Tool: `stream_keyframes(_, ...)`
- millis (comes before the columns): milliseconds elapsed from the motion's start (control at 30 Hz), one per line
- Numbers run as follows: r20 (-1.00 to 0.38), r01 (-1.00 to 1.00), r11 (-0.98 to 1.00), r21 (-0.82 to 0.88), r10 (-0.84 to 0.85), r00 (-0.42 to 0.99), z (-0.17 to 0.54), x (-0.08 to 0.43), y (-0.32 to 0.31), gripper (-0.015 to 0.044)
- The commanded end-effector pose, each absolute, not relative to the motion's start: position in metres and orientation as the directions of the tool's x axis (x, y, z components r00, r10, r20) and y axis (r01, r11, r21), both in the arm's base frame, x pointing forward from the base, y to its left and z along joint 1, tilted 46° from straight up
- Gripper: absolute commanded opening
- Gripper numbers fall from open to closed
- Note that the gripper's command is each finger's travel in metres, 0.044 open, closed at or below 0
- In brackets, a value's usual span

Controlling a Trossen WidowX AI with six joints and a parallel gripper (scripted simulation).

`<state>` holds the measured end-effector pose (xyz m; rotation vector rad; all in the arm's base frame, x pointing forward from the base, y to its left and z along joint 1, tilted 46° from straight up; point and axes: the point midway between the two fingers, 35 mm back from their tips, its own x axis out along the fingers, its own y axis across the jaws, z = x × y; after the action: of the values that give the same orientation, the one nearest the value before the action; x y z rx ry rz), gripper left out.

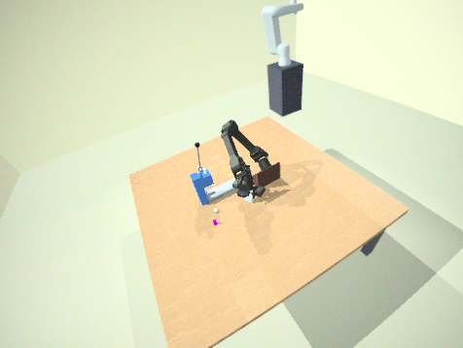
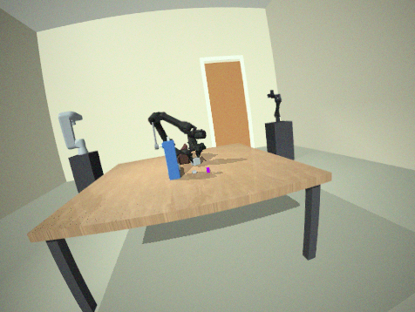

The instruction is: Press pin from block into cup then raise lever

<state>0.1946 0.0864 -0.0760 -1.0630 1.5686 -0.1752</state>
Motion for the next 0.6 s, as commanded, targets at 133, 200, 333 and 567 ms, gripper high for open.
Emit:
stream_keyframes(133,-0.712,-0.527,0.574,-0.627,-0.697,0.088,-0.066,0.194,0.098,0.0000)
stream_keyframes(200,-0.712,-0.528,0.574,-0.626,-0.696,0.088,-0.056,0.194,0.108,0.0000)
stream_keyframes(333,-0.712,-0.528,0.574,-0.626,-0.696,0.087,-0.037,0.190,0.126,0.0000)
stream_keyframes(567,-0.712,-0.571,0.551,-0.609,-0.697,0.087,-0.034,0.189,0.129,0.0000)
